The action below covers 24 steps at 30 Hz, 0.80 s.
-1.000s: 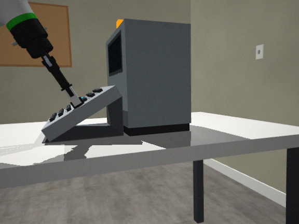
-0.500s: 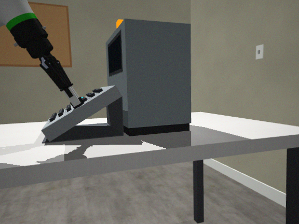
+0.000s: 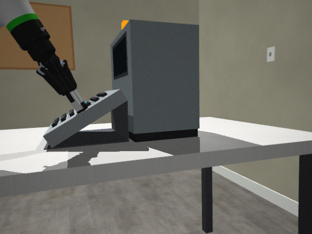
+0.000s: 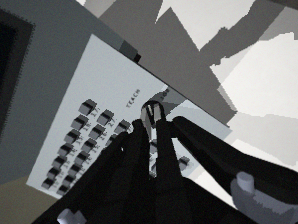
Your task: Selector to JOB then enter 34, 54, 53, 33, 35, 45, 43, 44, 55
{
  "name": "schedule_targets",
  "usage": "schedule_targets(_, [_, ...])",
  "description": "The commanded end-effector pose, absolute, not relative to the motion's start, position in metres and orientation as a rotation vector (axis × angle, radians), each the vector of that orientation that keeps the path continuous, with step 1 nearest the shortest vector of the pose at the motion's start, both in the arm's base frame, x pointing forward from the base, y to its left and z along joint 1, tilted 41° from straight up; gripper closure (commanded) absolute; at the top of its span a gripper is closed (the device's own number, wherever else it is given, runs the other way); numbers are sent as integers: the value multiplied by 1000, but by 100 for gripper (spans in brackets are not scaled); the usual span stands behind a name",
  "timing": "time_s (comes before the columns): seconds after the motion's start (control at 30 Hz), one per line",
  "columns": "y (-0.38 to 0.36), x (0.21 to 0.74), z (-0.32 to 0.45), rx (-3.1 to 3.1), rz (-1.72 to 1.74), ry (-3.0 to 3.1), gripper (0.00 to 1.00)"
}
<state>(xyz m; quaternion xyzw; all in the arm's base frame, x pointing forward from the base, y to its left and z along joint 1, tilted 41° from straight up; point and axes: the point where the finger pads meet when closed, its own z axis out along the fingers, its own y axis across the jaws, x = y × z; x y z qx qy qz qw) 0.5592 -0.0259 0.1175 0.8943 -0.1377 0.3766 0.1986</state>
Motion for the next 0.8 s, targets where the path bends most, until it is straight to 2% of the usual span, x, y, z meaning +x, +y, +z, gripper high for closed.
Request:
schedule_targets(0.0, [-26,559,118,2504,1114,-597,100])
schedule_targets(0.77, [-26,559,118,2395,1285,-1355,100])
